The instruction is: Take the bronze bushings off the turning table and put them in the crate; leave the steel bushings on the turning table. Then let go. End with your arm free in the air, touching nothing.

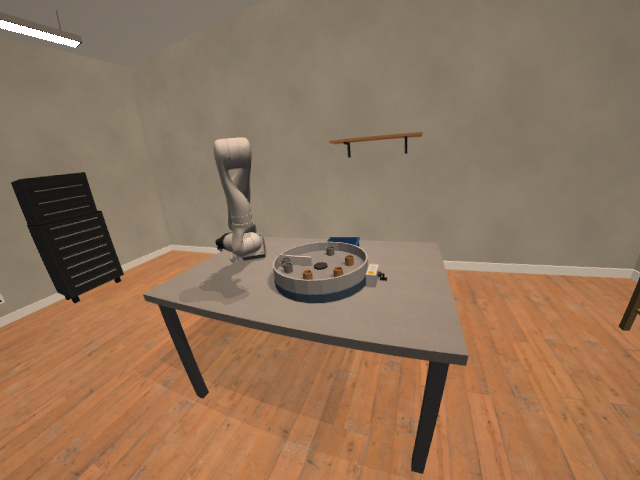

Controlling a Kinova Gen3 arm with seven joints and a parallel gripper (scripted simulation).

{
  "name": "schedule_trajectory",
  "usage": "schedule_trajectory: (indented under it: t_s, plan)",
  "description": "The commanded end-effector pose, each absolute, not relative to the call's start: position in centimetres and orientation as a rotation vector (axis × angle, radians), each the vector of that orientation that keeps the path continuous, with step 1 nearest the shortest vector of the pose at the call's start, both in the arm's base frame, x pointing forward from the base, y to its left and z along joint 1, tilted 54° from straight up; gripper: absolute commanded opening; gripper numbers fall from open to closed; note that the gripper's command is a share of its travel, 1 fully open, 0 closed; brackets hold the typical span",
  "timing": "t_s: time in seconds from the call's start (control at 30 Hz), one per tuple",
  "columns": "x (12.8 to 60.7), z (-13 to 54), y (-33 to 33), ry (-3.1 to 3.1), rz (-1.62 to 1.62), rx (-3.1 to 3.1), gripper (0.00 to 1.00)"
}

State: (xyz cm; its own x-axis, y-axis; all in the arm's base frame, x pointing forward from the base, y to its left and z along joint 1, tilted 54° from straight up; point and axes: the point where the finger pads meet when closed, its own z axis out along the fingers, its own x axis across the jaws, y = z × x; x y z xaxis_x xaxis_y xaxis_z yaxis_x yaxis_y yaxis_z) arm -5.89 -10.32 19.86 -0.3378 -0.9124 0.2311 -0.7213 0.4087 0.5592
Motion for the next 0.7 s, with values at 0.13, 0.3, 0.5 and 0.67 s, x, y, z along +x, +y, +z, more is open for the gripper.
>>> schedule_trajectory:
  t_s: [0.13, 0.3, 0.5, 0.67]
  plan:
    - [-2.8, 21.3, -5.7, -2.157, -0.493, 1.385, 1.00]
    - [-4.7, 20.4, -8.4, -2.157, -0.493, 1.385, 1.00]
    - [-2.8, 21.3, -5.7, -2.157, -0.493, 1.385, 1.00]
    - [-2.8, 21.3, -5.7, -2.157, -0.493, 1.385, 1.00]
